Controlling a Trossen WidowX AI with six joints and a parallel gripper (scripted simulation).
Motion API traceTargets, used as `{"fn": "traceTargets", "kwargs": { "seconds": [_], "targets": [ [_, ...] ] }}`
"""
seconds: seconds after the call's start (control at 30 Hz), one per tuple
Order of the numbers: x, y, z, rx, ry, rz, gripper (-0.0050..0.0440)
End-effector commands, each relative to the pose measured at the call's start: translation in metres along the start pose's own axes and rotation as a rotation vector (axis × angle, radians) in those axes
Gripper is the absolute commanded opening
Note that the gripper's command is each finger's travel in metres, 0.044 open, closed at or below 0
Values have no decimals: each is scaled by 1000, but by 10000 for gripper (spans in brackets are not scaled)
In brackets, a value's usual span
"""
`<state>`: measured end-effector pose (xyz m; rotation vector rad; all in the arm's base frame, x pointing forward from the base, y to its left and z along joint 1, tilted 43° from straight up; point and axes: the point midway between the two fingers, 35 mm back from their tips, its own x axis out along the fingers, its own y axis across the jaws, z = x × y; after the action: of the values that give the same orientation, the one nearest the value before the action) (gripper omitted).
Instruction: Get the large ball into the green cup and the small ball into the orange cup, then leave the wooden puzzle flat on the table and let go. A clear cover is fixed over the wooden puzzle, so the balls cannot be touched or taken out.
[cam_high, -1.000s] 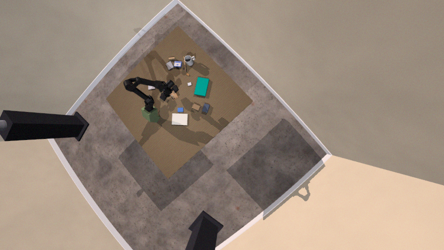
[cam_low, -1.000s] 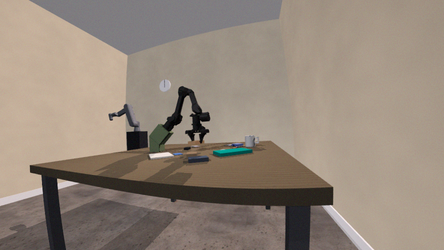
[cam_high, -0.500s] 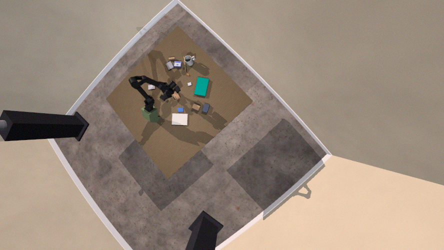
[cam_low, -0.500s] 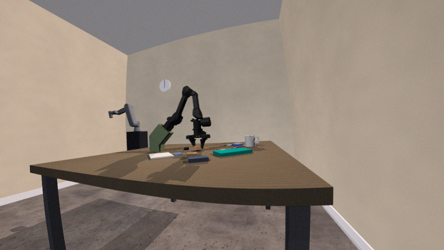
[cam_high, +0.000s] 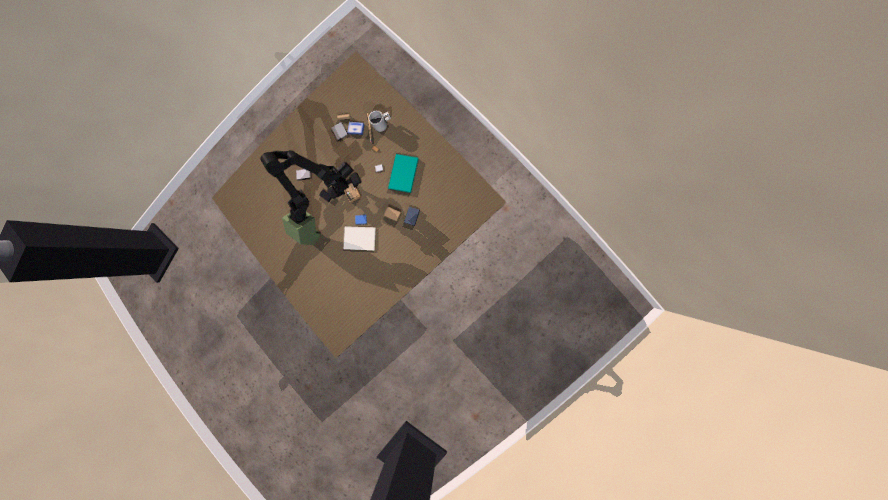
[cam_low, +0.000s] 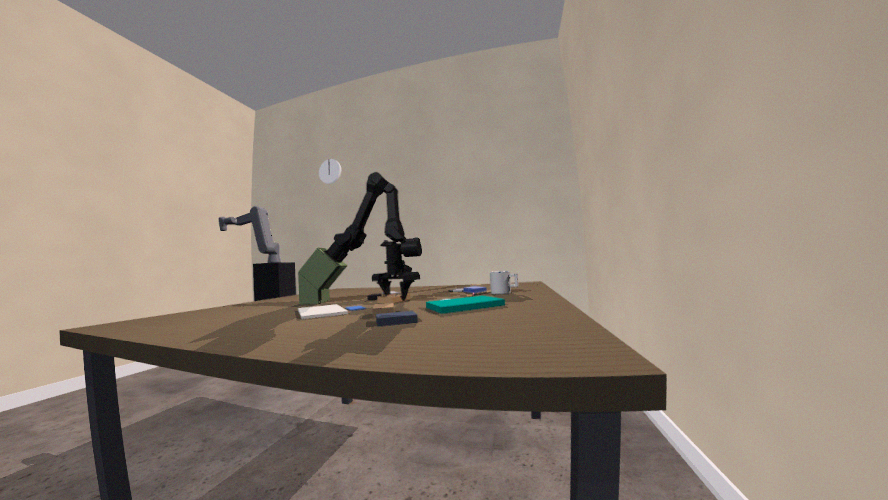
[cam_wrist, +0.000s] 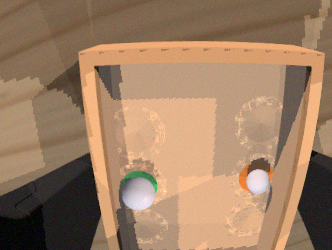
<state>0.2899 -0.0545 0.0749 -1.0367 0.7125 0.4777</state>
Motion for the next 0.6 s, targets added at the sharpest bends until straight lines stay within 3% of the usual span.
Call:
{"fn": "traceTargets", "kwargs": {
  "seconds": [0.0,0.13,0.2,0.43,0.57],
  "targets": [
    [0,0,0,0,0,-1,168],
    [0,0,0,0,0,-1,264],
    [0,0,0,0,0,-1,264],
    [0,0,0,0,0,-1,432],
    [0,0,0,0,0,-1,440]
  ]
}}
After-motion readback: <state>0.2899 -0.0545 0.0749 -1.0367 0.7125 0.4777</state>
